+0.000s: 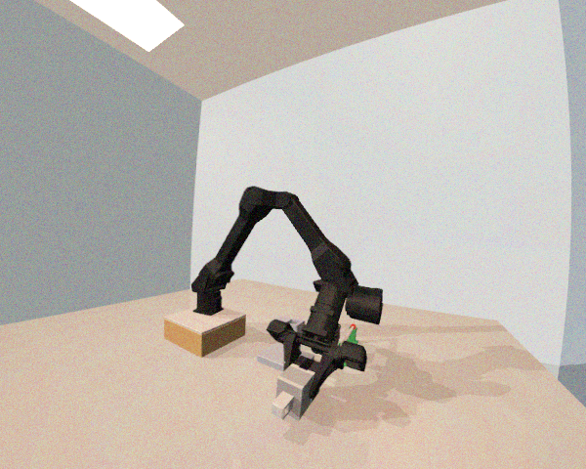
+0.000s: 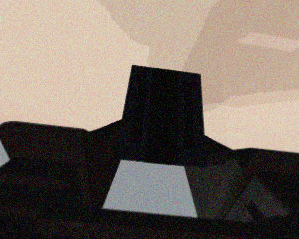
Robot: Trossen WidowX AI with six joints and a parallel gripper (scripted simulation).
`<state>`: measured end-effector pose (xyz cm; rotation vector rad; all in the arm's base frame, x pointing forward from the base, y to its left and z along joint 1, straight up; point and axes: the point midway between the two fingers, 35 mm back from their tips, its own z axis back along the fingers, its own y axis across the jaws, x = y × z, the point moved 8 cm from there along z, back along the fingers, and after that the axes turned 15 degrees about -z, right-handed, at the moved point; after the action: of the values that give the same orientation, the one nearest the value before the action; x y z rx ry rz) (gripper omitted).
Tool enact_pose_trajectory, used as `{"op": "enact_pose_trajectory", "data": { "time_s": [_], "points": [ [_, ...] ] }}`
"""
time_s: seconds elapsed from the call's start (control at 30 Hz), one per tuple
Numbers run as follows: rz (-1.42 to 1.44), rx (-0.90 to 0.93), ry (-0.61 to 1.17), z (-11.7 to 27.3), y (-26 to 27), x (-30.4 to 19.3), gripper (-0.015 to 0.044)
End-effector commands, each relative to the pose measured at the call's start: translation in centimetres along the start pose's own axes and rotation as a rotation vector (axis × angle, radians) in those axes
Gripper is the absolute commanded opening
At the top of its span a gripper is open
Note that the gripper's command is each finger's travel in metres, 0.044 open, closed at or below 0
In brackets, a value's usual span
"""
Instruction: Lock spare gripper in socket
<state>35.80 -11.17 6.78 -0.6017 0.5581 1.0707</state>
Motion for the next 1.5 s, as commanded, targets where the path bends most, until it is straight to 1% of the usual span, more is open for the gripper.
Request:
{"op": "enact_pose_trajectory", "data": {
  "time_s": [0.0,0.37,0.77,1.47],
  "points": [
    [-0.028,-0.027,0.002,2.2,-1.1,-2.0,0.0],
    [-0.028,-0.027,0.002,7.2,-1.7,-6.9,0.0],
    [-0.026,-0.022,-0.008,6.8,-1.5,-6.5,0.0],
    [-0.478,-0.08,-0.219,9.4,1.6,-8.9,0.0]
  ]
}}
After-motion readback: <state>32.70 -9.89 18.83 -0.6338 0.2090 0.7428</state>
